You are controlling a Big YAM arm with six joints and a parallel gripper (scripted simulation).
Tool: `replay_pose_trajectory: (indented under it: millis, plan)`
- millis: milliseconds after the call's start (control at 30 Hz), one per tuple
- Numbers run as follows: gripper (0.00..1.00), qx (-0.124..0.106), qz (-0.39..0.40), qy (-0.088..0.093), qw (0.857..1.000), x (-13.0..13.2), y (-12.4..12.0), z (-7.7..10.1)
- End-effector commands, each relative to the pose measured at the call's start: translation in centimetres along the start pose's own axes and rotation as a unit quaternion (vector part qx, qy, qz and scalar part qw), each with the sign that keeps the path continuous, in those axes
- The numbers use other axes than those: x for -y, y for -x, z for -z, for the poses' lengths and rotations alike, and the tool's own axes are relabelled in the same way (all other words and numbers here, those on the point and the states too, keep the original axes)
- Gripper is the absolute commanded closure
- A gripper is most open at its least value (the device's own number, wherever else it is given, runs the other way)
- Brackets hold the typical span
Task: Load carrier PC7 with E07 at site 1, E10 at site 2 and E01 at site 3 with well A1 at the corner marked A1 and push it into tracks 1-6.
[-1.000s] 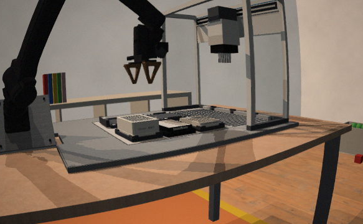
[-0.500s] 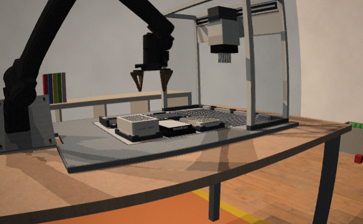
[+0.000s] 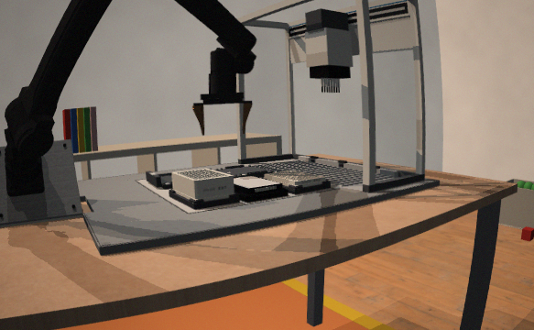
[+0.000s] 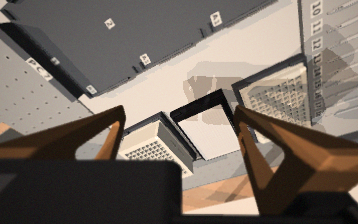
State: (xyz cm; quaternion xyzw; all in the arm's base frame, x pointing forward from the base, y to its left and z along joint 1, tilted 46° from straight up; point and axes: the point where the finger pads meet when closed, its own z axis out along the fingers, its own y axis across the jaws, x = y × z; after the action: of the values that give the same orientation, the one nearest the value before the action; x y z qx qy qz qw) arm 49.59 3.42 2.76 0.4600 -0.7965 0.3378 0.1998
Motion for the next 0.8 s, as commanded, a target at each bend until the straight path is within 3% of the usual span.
replay_pose_trajectory:
  millis: [0,200,400,500,533,600,667,767]
  plan:
    - [0.00,0.021,0.083,-0.025,0.996,1.2,1.1,2.9]
    - [0.00,0.019,0.149,-0.026,0.988,1.2,1.1,2.9]
    - [0.00,0.016,0.247,-0.028,0.968,1.2,1.1,2.9]
    - [0.00,0.016,0.249,-0.028,0.968,1.2,1.1,2.9]
    - [0.00,0.011,0.243,-0.016,0.970,1.0,0.5,1.6]
    - [0.00,0.011,0.243,-0.016,0.970,1.0,0.5,1.6]
    - [0.00,0.003,0.248,-0.004,0.969,0.5,0.0,-0.6]
    - [0.00,0.001,0.250,-0.002,0.968,0.4,0.1,-1.1]
